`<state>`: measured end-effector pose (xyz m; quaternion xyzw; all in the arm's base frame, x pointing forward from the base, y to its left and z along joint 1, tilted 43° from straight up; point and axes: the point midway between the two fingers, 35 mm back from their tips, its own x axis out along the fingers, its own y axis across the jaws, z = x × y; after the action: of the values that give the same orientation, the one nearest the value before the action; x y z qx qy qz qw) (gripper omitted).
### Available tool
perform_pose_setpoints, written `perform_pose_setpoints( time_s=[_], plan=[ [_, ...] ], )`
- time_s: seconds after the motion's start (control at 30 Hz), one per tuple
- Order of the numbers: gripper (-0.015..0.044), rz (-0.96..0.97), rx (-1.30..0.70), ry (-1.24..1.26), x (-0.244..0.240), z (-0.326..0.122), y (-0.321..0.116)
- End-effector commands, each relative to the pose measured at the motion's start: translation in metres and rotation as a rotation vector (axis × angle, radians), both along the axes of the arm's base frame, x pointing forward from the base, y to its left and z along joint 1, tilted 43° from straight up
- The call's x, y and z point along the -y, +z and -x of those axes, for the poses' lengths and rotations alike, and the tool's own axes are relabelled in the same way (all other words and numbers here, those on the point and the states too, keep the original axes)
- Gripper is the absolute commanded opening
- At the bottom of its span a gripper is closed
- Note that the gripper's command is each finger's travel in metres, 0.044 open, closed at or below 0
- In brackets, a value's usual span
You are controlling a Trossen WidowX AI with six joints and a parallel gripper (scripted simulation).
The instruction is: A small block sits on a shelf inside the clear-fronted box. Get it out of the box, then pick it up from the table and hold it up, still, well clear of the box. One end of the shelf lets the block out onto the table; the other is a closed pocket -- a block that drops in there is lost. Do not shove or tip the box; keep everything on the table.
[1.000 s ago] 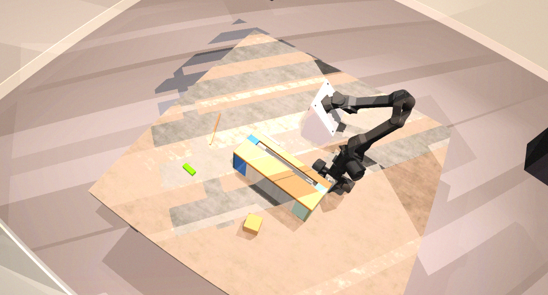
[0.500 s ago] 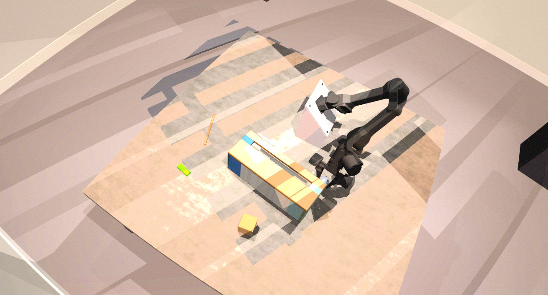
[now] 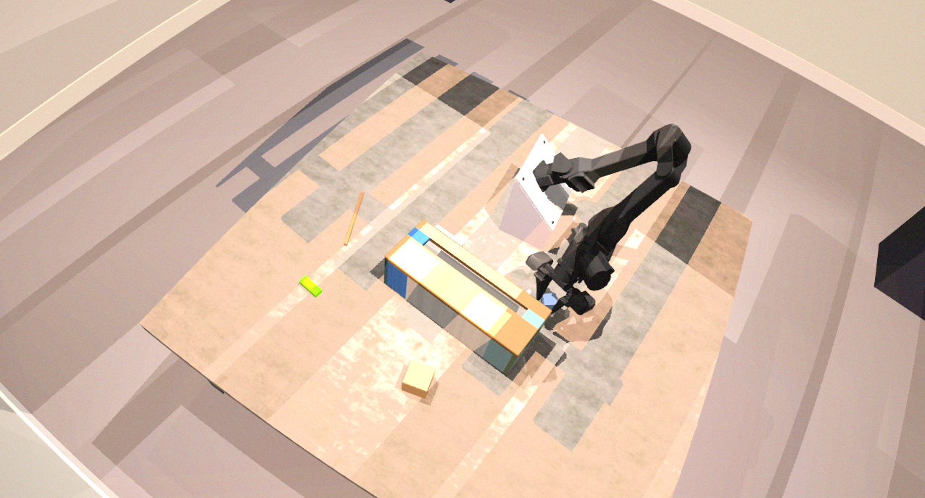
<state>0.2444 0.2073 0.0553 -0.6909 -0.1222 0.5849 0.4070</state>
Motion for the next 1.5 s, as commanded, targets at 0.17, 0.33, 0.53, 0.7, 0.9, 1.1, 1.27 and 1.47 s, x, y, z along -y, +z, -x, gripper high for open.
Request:
perform_pose_setpoints(
  time_s=[0.17,0.33,0.53,0.7,0.9,1.1,1.27,1.47],
  plan=[
    [0.0,-0.109,-0.233,-0.237,0.008,0.001,0.002],
    [0.0,-0.167,-0.362,-0.368,0.013,0.001,0.003],
    [0.0,-0.236,-0.518,-0.525,0.018,0.002,0.004],
    [0.0,-0.292,-0.649,-0.656,0.022,0.003,0.006],
    [0.0,-0.359,-0.808,-0.813,0.027,0.004,0.007],
    [0.0,-0.425,-0.967,-0.969,0.032,0.005,0.008],
    [0.0,-0.478,-1.101,-1.098,0.036,0.006,0.01],
    [0.0,-0.541,-1.263,-1.253,0.041,0.007,0.011]
  ],
)
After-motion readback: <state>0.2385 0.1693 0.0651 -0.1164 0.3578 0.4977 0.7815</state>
